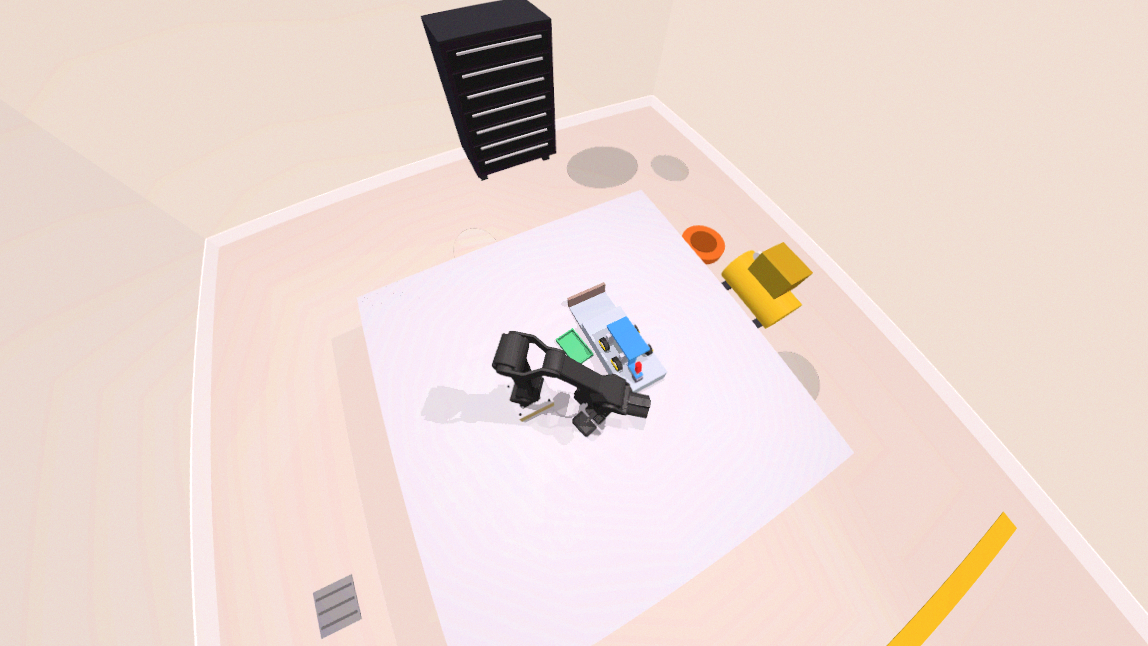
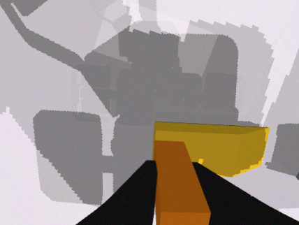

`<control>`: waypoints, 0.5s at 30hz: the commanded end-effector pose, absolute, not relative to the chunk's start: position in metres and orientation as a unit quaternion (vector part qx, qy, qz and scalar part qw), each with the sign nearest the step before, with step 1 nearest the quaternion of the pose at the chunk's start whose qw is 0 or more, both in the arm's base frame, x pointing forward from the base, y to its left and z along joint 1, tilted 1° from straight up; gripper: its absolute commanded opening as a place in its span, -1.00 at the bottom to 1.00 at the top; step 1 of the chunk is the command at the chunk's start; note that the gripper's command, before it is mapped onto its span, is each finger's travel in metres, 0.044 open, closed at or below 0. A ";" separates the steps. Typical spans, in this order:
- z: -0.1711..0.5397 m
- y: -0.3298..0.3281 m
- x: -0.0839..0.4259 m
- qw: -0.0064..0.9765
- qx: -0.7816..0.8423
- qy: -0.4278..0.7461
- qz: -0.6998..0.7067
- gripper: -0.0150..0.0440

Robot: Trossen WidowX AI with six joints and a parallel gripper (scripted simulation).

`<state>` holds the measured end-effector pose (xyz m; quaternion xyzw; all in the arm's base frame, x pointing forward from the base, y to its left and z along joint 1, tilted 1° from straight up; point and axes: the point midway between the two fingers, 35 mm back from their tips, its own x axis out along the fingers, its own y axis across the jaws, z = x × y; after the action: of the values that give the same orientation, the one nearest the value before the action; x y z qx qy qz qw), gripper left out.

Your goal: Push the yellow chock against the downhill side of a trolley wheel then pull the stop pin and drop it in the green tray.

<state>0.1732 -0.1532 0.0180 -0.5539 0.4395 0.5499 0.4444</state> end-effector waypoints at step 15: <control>0.082 -0.154 0.173 0.445 -0.557 0.438 0.547 -0.49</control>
<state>0.1724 -0.1543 0.0712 -0.5560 0.4402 0.5469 0.4448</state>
